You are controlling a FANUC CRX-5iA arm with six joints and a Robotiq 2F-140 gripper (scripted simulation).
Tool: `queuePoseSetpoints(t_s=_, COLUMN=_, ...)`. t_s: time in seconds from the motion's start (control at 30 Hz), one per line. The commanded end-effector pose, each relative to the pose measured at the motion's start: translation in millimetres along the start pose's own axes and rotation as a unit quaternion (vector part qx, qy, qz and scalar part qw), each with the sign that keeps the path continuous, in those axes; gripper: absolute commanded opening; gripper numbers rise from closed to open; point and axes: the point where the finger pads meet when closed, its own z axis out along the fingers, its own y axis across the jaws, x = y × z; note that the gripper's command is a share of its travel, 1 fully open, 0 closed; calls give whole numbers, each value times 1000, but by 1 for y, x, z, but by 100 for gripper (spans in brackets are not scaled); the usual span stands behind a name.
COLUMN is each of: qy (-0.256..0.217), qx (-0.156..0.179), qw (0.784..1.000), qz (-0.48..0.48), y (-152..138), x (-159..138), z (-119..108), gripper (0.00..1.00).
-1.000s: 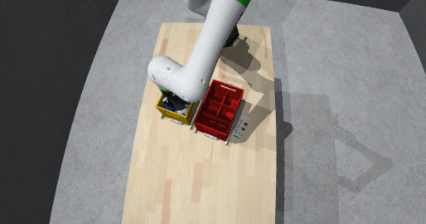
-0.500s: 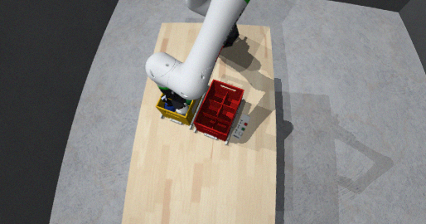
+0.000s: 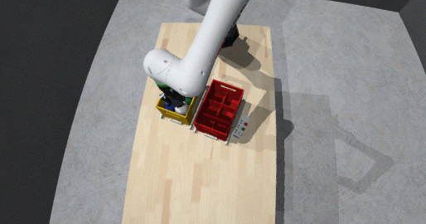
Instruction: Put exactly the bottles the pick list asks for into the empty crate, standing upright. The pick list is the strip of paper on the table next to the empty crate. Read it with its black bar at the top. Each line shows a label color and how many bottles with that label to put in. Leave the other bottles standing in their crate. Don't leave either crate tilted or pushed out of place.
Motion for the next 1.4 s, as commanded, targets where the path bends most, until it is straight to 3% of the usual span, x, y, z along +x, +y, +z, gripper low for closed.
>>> queuePoseSetpoints(t_s=0.0, qy=0, qx=-1, qw=1000, qz=0, y=1, x=0, z=-6, gripper=10)
queuePoseSetpoints(t_s=1.37, qy=0, qx=-1, qw=1000, qz=0, y=1, x=0, z=-64, gripper=10)
